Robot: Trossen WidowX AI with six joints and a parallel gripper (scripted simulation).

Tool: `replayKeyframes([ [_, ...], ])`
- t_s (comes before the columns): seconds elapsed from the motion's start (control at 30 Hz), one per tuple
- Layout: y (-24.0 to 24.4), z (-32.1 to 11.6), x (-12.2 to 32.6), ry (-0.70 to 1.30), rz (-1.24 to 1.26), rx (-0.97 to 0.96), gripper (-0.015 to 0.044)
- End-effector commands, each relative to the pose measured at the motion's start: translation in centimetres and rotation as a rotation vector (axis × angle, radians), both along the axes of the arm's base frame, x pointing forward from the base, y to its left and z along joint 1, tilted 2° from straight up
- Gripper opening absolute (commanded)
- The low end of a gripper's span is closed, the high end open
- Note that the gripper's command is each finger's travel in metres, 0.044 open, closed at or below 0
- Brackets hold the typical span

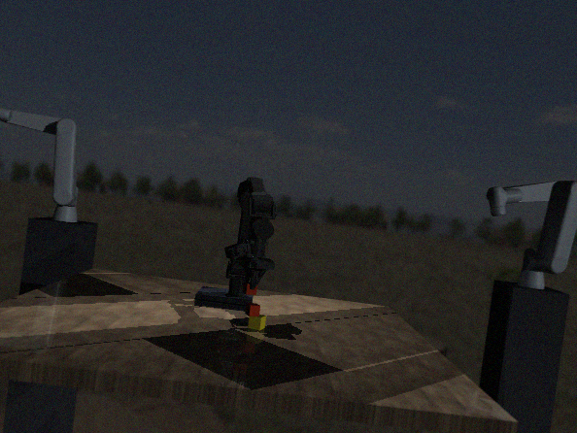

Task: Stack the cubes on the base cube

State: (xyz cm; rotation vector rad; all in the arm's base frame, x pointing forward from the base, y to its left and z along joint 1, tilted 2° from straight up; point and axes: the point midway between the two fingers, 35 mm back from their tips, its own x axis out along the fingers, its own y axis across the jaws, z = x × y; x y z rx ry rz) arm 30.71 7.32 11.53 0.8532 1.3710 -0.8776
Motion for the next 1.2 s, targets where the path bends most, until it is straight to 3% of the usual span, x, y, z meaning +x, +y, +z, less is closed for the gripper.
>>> replayKeyframes([
  [0.0,1.0,0.0,-0.5,-0.002,0.003,0.006,0.0105],
  [0.57,5.3,-0.3,-3.0,0.001,0.028,0.008,0.0105],
  [1.17,5.2,-3.4,-3.1,0.001,0.027,0.008,0.0105],
])
